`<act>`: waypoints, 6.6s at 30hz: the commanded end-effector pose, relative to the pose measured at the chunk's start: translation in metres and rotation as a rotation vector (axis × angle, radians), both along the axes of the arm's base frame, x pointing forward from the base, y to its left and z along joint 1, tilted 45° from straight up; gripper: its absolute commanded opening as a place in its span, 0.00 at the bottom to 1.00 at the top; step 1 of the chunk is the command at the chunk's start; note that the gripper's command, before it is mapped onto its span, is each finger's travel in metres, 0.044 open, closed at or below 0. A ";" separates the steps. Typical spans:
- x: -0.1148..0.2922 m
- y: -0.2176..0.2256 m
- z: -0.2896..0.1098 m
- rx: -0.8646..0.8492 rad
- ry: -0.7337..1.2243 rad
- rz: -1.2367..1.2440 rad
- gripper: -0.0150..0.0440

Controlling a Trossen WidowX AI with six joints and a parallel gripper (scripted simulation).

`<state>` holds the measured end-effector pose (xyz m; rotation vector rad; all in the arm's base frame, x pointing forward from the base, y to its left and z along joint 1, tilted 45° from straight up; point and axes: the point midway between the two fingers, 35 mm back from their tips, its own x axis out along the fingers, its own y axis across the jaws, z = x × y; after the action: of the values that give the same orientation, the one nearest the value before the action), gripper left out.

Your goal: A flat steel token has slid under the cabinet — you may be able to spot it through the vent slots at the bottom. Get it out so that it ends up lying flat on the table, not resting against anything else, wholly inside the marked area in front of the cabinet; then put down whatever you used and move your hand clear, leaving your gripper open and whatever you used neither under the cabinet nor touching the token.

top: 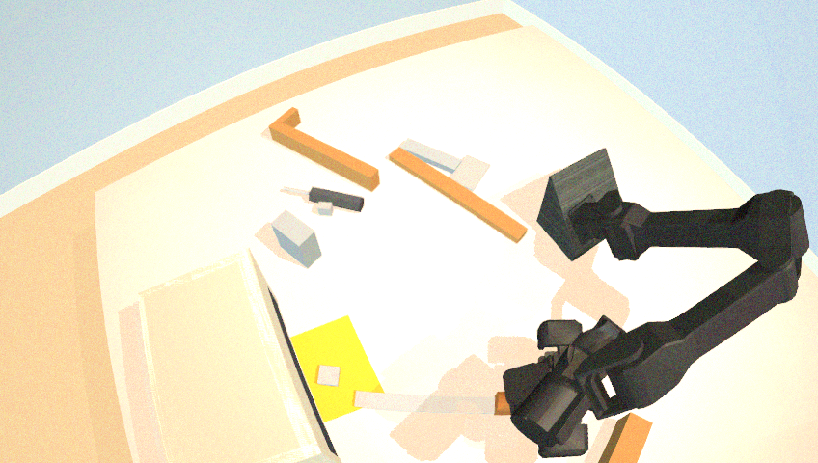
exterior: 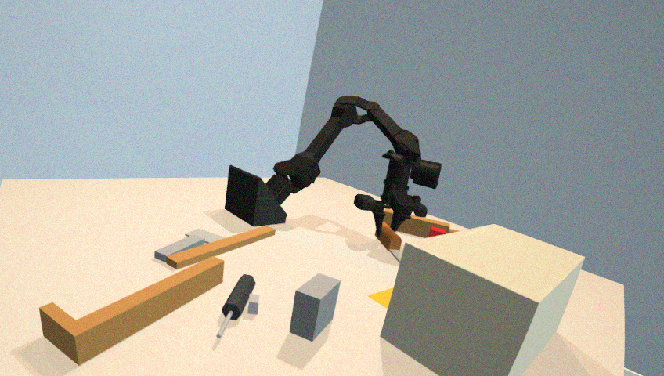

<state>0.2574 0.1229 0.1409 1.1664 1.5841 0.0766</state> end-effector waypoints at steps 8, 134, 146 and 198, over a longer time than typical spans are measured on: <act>-0.008 0.005 0.005 0.000 -0.001 -0.004 0.25; 0.045 0.033 0.042 0.022 0.128 -0.139 0.25; 0.057 0.023 0.034 0.021 0.127 -0.140 0.25; 0.068 0.017 0.025 0.023 0.124 -0.139 0.47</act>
<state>0.3248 0.1393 0.1652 1.3192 1.6098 -0.0727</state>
